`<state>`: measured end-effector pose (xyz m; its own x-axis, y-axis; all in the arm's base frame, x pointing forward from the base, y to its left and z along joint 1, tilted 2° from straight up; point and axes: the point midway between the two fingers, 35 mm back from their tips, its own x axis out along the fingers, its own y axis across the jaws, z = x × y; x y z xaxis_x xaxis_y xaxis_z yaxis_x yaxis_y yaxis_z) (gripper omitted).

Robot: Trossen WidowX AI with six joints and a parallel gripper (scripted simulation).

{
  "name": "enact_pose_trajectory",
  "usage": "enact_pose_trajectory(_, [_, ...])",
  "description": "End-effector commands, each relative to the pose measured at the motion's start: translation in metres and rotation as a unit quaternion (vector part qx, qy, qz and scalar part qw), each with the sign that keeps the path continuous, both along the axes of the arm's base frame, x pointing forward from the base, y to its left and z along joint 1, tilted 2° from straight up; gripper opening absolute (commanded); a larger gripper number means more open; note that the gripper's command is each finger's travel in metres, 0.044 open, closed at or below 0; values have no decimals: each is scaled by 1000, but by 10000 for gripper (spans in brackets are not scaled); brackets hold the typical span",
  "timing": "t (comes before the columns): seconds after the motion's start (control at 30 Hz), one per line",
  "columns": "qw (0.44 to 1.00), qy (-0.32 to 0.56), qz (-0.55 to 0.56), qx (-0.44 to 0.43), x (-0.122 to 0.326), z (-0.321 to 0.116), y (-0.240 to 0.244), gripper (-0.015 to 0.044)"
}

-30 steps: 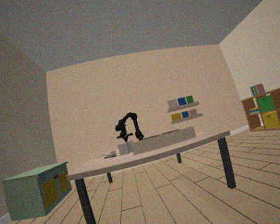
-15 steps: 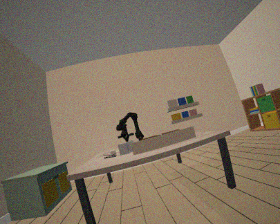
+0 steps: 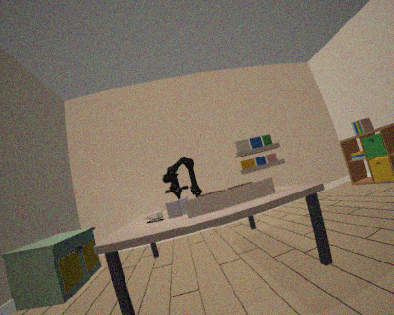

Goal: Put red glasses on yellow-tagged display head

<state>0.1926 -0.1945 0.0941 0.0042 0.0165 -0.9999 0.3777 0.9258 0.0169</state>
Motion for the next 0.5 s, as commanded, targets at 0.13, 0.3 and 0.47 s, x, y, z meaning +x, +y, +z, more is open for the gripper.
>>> enact_pose_trajectory(0.13, [1000, -2, -2, -4, -16, 48, -38, 0])
enact_pose_trajectory(0.3, [1000, -8, -6, -9, -13, 43, -34, 53])
enact_pose_trajectory(0.47, [1000, -8, -6, -9, -13, 43, -34, 184])
